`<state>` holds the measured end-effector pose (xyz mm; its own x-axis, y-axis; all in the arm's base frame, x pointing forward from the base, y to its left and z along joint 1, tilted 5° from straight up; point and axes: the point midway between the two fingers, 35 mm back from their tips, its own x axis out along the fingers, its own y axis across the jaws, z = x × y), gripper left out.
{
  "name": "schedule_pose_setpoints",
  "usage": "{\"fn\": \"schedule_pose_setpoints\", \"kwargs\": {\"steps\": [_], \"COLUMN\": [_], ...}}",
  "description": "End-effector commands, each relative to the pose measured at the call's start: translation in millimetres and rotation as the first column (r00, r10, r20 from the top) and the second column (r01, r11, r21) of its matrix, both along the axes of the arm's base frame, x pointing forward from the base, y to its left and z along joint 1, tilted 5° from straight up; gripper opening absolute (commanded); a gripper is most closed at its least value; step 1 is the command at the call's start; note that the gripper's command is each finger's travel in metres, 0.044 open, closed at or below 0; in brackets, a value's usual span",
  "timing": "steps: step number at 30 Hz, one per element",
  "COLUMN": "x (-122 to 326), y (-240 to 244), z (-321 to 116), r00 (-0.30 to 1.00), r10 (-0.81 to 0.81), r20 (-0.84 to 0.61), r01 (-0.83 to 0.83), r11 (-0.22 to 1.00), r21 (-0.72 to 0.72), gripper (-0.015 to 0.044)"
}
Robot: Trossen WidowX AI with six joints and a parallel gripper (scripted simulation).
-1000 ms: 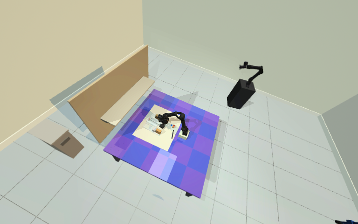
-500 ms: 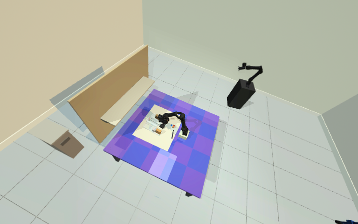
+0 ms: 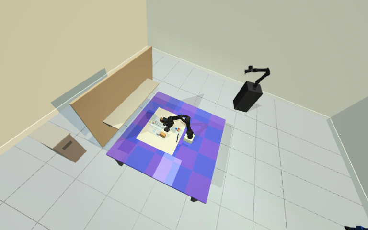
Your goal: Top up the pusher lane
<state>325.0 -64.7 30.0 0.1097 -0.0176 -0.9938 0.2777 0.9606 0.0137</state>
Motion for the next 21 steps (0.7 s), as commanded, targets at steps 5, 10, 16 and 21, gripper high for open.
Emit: {"fn": "schedule_pose_setpoints", "kwargs": {"steps": [5,10,16,21], "x": [-1.4,-1.4,-0.8,-0.8], "y": [0.5,0.5,0.3,0.3], "z": [-0.2,-0.2,-0.1,-0.1], "r00": [1.0,1.0,1.0,1.0], "r10": [0.001,0.001,0.001,0.001], "r20": [0.006,0.006,0.006,0.006], "r01": [-0.001,-0.001,-0.001,-0.001], "r11": [1.0,1.0,1.0,1.0], "r21": [-0.003,-0.003,-0.003,-0.003], "gripper": [0.0,0.0,0.0052,0.0184]}}
